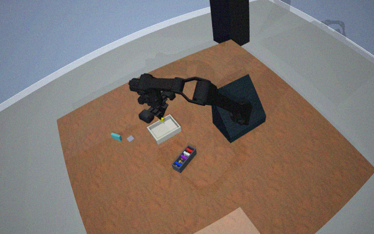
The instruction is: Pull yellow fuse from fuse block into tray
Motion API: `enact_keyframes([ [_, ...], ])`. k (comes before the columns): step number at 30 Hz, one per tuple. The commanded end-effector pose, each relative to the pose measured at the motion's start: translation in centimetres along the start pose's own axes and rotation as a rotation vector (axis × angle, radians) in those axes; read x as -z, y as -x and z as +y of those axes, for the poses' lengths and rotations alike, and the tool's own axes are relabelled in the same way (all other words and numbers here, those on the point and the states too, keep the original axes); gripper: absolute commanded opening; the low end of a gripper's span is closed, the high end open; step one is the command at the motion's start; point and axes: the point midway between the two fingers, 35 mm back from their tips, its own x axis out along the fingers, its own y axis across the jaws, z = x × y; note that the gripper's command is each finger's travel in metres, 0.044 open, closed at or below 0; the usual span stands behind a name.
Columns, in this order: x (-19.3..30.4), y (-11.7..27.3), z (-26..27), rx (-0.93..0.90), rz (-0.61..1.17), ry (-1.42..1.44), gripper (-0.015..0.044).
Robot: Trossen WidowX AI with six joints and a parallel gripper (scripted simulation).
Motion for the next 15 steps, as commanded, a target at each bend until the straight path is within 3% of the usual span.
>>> enact_keyframes([
  [1,-0.3,-0.3,-0.2,0.009,0.004,0.01,0.0],
  [15,-0.3,-2.6,-0.2,0.009,0.004,0.01,0.0],
])
